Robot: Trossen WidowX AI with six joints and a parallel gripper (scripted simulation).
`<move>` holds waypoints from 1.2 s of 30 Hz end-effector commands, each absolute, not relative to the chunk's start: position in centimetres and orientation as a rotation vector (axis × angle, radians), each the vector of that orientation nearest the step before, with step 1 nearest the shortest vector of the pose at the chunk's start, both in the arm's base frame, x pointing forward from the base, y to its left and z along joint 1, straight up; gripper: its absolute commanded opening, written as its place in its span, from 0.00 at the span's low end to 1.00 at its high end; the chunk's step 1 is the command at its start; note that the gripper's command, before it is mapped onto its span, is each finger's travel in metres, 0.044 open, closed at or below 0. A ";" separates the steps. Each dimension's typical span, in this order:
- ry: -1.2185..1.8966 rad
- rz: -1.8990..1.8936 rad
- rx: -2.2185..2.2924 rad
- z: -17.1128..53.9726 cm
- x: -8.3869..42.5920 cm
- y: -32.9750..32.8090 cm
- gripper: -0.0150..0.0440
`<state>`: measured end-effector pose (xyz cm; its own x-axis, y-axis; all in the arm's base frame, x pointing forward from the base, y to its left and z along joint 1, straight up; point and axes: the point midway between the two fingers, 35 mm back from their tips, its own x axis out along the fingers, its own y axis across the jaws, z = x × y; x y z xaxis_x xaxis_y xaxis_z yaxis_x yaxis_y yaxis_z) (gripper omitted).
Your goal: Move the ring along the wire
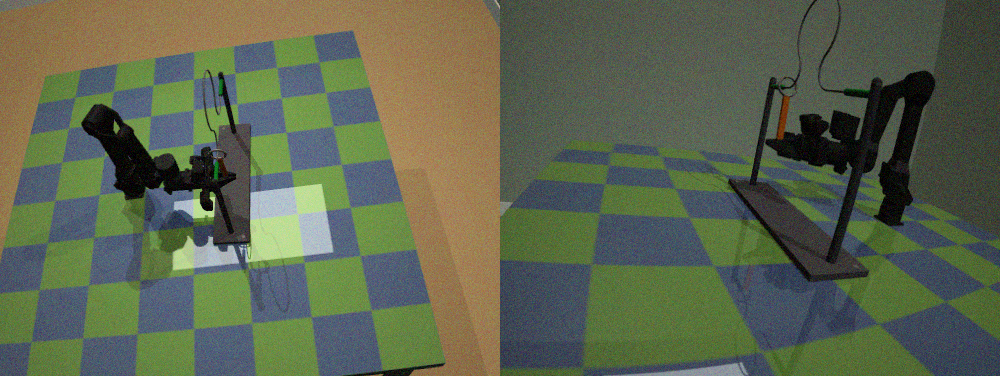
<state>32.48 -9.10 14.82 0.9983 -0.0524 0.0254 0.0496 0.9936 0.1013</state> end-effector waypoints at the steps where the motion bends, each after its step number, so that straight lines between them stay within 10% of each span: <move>1: -0.023 -0.053 0.170 14.7 32.3 -7.8 0.00; 36: 0.154 0.036 0.718 19.1 30.3 0.6 0.00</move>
<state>30.84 -0.27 17.77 0.9921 0.0490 -0.1152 0.0312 0.7941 0.6070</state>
